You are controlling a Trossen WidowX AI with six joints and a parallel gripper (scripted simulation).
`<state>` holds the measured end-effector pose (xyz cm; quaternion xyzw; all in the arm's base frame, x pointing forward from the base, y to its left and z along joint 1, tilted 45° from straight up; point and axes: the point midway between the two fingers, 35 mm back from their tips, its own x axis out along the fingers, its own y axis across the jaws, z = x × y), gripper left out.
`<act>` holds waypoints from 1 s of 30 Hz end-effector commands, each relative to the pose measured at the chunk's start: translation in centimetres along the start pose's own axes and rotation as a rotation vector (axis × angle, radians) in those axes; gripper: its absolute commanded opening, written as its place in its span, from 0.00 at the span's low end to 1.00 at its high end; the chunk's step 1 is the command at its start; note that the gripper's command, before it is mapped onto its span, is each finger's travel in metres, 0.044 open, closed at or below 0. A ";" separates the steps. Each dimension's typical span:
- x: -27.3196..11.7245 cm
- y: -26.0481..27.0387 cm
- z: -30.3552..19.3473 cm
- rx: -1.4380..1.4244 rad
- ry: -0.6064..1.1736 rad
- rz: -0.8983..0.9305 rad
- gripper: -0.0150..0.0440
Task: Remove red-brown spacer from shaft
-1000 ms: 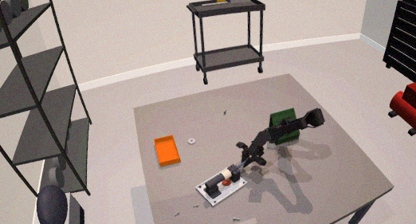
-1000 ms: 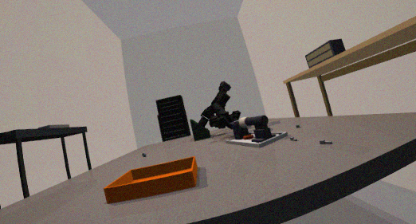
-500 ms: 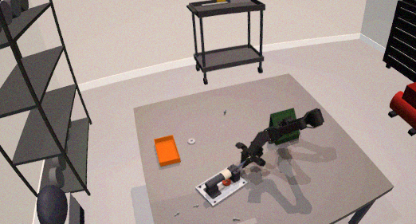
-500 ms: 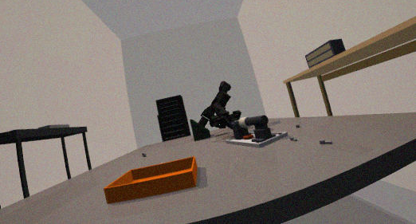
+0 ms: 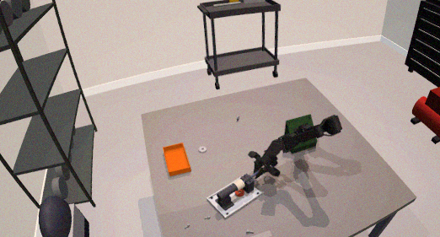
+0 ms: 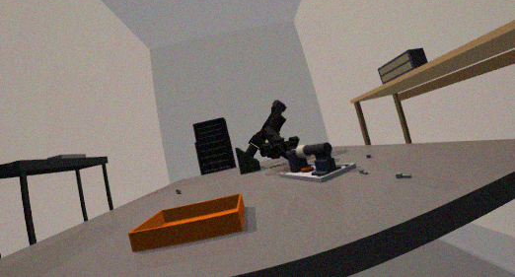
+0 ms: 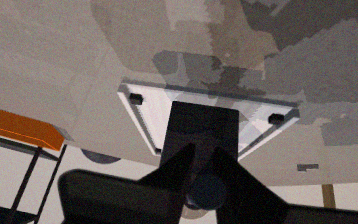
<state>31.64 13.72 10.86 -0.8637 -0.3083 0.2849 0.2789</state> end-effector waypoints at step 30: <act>1.0 -0.1 -1.1 -0.001 0.003 -0.003 0.25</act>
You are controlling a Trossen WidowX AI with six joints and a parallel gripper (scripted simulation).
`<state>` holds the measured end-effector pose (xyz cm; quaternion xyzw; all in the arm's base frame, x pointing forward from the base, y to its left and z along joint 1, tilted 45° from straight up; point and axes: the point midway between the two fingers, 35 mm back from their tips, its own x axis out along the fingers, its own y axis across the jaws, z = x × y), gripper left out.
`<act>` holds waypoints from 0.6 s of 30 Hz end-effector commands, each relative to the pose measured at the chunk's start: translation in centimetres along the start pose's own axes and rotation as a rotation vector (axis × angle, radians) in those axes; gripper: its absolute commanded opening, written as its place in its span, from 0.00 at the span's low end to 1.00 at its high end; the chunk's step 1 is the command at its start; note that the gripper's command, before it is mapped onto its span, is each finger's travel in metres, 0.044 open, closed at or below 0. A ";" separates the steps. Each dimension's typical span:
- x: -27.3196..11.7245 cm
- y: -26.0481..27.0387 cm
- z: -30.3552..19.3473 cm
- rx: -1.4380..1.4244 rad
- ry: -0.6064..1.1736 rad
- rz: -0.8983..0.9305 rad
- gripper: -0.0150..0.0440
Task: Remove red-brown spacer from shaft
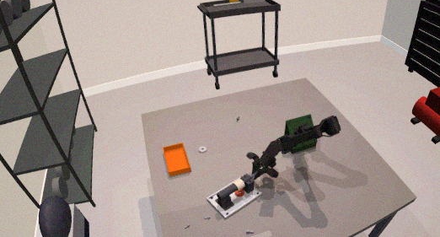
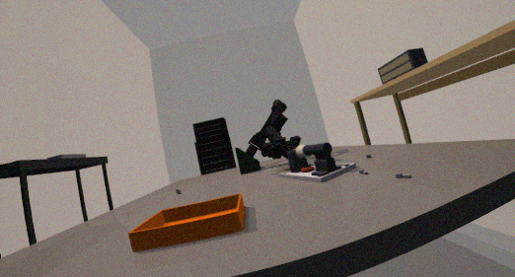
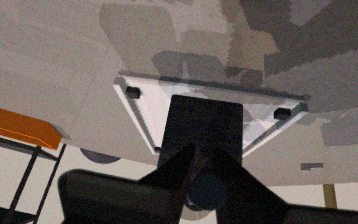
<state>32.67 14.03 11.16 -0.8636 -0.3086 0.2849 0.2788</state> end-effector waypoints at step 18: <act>0.6 -0.1 -0.8 0.000 0.003 -0.003 0.25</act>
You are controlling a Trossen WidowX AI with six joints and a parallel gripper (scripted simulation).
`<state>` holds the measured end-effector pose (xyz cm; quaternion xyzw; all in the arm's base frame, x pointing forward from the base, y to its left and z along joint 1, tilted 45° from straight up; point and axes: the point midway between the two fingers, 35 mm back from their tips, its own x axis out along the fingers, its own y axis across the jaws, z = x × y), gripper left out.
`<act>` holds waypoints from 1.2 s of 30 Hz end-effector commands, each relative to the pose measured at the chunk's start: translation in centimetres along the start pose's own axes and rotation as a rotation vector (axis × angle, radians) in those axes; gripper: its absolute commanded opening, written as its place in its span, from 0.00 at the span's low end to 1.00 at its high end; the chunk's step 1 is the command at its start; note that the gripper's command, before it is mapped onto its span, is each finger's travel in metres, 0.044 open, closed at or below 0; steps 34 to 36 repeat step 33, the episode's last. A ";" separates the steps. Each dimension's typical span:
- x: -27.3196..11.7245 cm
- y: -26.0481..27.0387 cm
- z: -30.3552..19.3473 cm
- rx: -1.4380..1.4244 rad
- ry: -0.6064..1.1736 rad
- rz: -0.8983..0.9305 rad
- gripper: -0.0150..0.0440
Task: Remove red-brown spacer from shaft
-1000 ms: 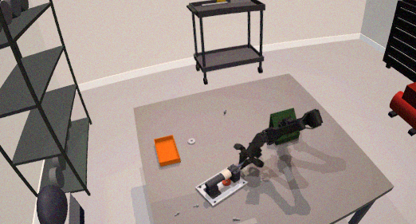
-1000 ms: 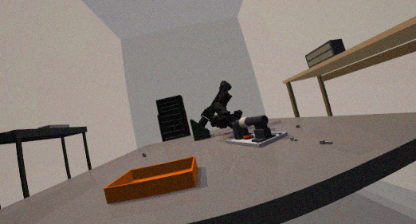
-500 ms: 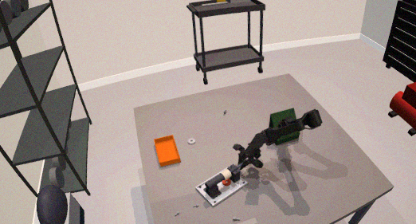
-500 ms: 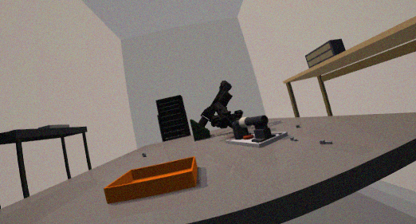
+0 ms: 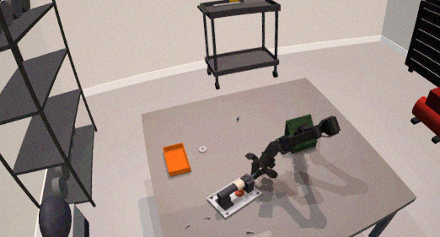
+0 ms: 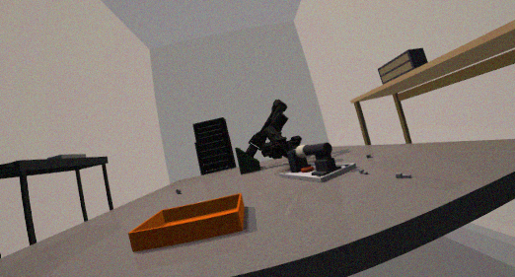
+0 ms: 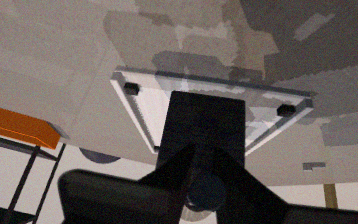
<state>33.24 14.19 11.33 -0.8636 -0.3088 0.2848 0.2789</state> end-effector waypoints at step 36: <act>-0.3 0.0 -0.3 0.001 -0.002 0.001 0.88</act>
